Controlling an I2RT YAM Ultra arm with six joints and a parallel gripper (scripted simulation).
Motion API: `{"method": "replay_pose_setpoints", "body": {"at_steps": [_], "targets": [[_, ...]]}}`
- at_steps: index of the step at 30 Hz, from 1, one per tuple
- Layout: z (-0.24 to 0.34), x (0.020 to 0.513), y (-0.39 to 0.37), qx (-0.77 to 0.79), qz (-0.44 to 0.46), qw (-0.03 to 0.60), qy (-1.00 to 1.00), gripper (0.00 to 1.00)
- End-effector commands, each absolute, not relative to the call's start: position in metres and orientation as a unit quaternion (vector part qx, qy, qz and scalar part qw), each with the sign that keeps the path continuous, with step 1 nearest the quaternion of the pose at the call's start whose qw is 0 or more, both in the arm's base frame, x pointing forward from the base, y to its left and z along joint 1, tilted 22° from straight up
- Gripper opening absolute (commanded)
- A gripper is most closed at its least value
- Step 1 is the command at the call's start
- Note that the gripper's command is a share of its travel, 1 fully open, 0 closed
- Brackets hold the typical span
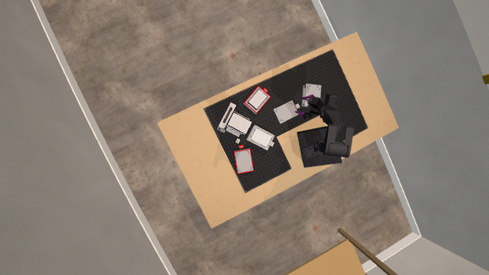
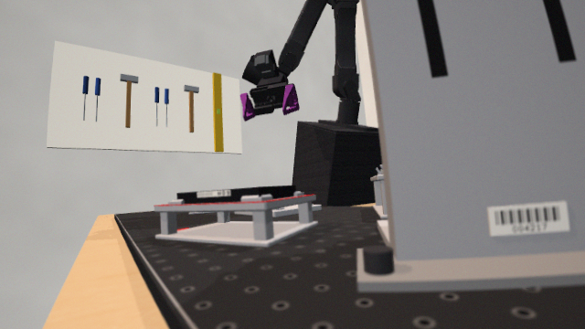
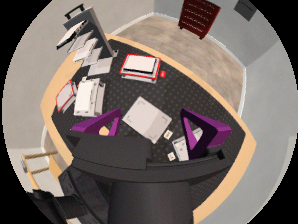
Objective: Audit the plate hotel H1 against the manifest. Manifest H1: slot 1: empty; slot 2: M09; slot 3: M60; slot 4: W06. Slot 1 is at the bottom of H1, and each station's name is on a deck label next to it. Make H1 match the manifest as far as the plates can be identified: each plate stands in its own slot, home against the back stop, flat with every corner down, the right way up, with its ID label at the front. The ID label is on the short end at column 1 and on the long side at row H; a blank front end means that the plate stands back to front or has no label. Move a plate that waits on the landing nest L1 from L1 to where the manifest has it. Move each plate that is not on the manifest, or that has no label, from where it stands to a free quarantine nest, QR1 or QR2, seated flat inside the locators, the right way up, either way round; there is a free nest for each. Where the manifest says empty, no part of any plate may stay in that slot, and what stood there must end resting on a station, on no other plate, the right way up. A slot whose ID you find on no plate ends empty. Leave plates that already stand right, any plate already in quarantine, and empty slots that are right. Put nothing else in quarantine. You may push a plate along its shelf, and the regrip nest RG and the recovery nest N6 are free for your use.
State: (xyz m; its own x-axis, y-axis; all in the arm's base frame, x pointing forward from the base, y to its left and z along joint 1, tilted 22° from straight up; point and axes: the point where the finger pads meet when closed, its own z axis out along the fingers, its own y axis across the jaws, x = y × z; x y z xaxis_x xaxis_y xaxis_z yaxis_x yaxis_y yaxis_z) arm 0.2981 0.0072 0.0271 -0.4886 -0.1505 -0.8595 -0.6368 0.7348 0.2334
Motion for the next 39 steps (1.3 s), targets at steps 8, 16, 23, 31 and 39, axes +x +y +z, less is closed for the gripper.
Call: {"method": "replay_pose_setpoints", "body": {"at_steps": [8,16,23,31,39], "targets": [[0.04,0.299,0.002,-0.242,0.271,0.449,0.816,1.0],[0.048,0.298,-0.001,-0.242,0.271,0.449,0.816,1.0],[0.055,0.298,0.014,-0.242,0.271,0.45,0.816,1.0],[0.064,0.297,0.039,-0.242,0.272,0.45,0.816,1.0],[0.071,0.294,0.058,-0.242,0.272,0.45,0.815,1.0]]}}
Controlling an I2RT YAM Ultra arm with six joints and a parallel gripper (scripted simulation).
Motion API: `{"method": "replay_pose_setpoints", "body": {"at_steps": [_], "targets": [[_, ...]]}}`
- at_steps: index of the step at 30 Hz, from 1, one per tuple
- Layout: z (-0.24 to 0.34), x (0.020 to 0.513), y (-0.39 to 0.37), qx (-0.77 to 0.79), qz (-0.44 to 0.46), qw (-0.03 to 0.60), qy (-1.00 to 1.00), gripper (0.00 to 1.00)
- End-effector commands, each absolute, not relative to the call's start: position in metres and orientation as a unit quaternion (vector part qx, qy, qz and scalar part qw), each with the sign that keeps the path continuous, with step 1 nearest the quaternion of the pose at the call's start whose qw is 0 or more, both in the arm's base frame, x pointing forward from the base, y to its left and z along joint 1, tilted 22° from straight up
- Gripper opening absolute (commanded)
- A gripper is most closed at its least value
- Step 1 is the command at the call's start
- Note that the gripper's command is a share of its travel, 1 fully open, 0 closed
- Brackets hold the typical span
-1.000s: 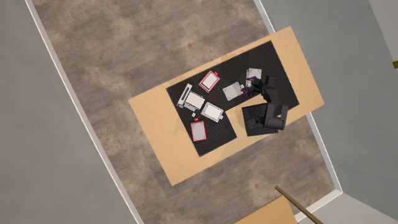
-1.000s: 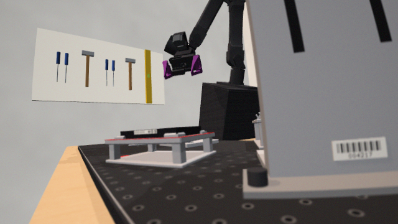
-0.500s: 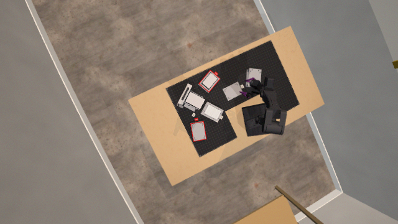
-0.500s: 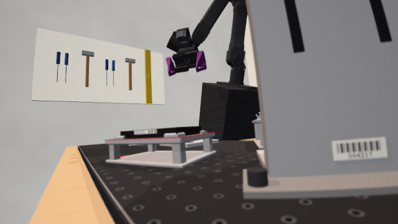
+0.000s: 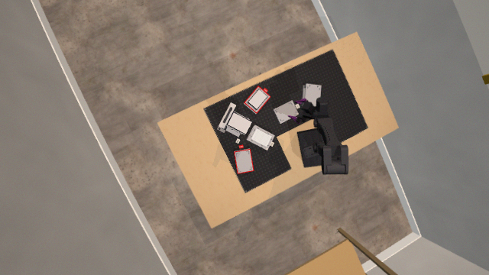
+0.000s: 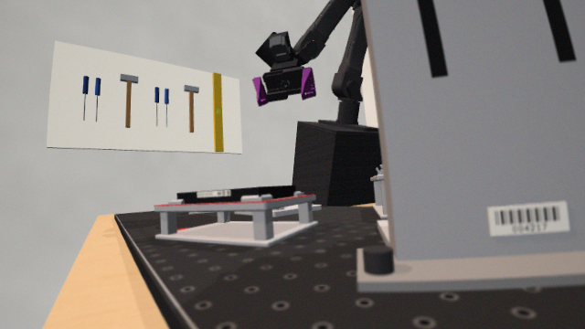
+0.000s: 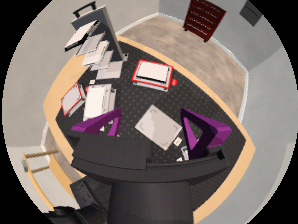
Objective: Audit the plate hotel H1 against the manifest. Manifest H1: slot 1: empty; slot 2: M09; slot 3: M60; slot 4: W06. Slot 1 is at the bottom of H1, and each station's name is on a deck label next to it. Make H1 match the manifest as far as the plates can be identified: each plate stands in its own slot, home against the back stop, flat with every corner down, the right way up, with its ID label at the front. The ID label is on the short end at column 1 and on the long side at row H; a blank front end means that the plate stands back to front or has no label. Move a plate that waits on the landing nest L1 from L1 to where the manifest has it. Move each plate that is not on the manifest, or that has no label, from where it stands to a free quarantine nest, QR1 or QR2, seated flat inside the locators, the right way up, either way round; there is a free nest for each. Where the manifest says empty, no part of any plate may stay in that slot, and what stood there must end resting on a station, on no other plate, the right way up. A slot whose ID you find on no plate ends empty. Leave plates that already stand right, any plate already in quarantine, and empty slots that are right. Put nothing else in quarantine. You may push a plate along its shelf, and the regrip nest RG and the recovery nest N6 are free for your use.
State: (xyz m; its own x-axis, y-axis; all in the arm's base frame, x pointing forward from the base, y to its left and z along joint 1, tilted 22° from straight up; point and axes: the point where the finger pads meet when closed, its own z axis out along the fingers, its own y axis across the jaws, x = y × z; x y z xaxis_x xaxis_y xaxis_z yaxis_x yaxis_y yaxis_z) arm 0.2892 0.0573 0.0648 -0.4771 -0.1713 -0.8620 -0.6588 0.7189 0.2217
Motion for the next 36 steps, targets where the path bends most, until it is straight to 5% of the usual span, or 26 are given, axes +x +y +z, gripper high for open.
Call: {"method": "replay_pose_setpoints", "body": {"at_steps": [1,36], "targets": [[0.073,0.294,0.061,-0.242,0.272,0.45,0.815,1.0],[0.106,0.26,0.153,-0.241,0.274,0.451,0.815,1.0]]}}
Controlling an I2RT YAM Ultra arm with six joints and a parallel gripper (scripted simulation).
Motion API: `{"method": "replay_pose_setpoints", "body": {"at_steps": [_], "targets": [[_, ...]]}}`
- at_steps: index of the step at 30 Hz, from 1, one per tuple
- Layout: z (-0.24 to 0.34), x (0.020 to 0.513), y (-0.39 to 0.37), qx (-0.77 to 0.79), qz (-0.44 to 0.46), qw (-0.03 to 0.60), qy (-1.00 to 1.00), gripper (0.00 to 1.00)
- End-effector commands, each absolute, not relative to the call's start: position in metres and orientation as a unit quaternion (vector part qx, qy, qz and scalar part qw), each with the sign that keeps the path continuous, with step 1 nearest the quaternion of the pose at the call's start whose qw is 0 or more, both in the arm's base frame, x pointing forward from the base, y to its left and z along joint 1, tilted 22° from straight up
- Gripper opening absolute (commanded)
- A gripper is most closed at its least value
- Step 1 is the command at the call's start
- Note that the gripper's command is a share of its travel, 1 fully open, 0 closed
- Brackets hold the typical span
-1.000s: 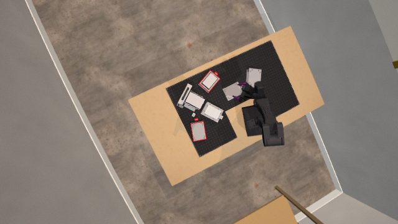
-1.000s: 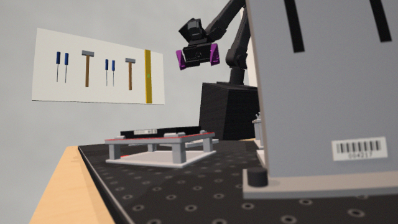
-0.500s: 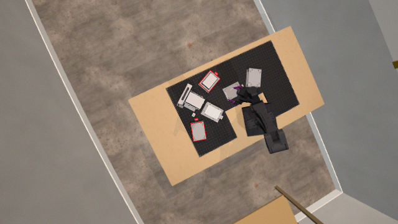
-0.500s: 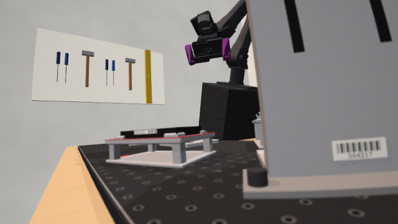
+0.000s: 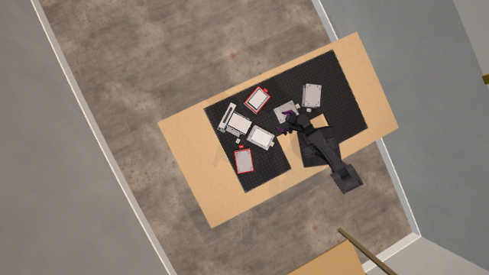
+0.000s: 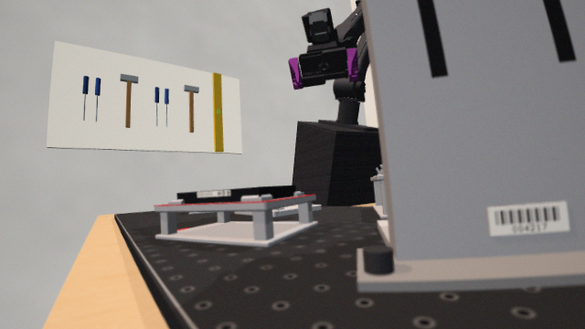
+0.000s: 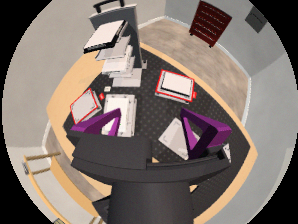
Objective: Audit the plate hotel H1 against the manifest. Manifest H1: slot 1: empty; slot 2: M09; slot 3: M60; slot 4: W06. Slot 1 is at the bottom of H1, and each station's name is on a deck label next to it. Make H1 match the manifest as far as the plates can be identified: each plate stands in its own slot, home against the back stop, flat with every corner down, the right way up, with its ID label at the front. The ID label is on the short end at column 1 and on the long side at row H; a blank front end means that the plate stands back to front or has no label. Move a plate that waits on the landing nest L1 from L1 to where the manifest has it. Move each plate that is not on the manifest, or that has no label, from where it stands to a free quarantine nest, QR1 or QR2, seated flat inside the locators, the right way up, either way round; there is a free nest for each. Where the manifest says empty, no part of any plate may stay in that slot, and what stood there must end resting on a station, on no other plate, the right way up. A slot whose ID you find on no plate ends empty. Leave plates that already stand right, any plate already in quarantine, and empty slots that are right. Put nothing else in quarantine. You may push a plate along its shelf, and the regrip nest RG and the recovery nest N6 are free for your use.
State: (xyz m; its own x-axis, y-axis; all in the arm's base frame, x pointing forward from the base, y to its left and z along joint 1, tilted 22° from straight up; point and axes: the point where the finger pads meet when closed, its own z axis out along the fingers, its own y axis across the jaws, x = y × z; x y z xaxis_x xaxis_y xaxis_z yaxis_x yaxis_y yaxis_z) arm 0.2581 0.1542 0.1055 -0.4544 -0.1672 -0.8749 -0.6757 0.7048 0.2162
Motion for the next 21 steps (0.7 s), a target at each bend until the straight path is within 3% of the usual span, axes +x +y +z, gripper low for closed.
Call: {"method": "replay_pose_setpoints", "body": {"at_steps": [1,21], "targets": [[0.107,0.258,0.156,-0.241,0.274,0.451,0.815,1.0],[0.123,0.224,0.203,-0.24,0.275,0.451,0.814,1.0]]}}
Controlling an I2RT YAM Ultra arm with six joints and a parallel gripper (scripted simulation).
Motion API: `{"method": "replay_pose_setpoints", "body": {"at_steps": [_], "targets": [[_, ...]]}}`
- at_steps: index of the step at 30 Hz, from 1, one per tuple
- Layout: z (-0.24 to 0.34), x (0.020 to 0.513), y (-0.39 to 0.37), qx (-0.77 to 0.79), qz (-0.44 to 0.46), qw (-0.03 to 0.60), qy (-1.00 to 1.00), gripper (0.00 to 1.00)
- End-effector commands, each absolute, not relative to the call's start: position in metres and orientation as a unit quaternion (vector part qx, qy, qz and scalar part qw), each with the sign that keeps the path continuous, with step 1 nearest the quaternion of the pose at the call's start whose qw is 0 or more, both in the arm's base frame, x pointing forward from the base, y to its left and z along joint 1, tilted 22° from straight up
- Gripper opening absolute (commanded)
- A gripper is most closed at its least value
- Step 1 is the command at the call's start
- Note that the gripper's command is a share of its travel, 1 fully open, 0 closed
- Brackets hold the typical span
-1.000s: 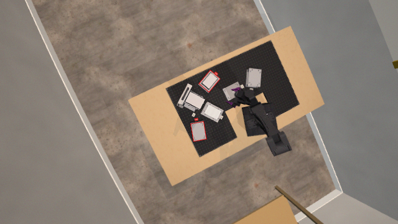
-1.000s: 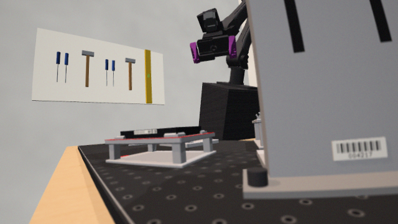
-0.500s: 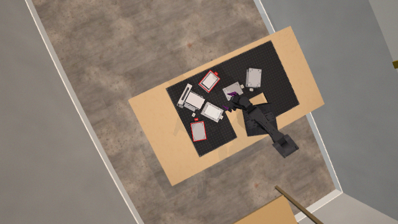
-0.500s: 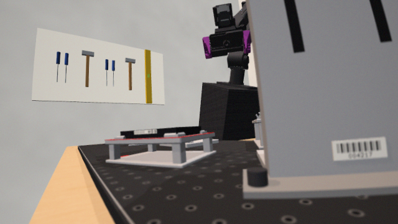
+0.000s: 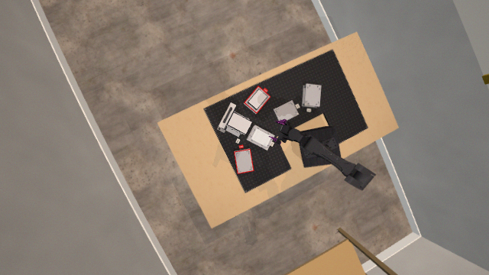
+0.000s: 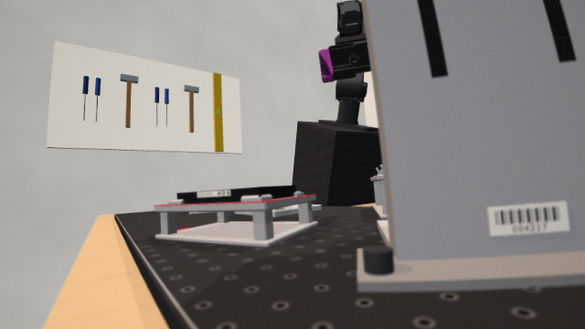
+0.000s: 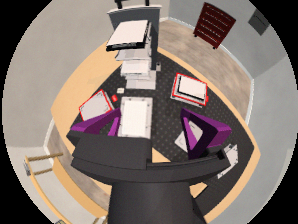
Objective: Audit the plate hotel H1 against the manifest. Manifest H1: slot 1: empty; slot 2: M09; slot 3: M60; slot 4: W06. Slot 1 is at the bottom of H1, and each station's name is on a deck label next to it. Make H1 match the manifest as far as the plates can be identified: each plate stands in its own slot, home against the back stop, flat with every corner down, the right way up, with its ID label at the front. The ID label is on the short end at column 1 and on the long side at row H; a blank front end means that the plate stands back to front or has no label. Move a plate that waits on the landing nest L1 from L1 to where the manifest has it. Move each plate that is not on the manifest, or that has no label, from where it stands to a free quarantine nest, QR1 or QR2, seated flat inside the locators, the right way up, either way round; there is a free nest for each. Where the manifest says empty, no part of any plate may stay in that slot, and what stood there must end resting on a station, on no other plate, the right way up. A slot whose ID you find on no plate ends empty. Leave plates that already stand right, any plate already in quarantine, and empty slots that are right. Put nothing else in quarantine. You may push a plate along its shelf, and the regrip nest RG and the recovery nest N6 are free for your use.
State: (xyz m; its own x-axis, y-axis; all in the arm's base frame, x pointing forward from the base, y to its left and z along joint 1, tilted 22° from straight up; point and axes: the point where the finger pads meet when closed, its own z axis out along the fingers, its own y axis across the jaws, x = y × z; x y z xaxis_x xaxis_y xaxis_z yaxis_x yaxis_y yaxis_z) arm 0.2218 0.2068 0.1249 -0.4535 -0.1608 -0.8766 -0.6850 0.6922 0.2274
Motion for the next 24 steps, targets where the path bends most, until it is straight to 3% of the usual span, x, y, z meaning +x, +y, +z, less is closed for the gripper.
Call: {"method": "replay_pose_setpoints", "body": {"at_steps": [1,24], "targets": [[0.124,0.222,0.206,-0.24,0.275,0.45,0.814,1.0],[0.127,0.187,0.25,-0.239,0.277,0.45,0.815,1.0]]}}
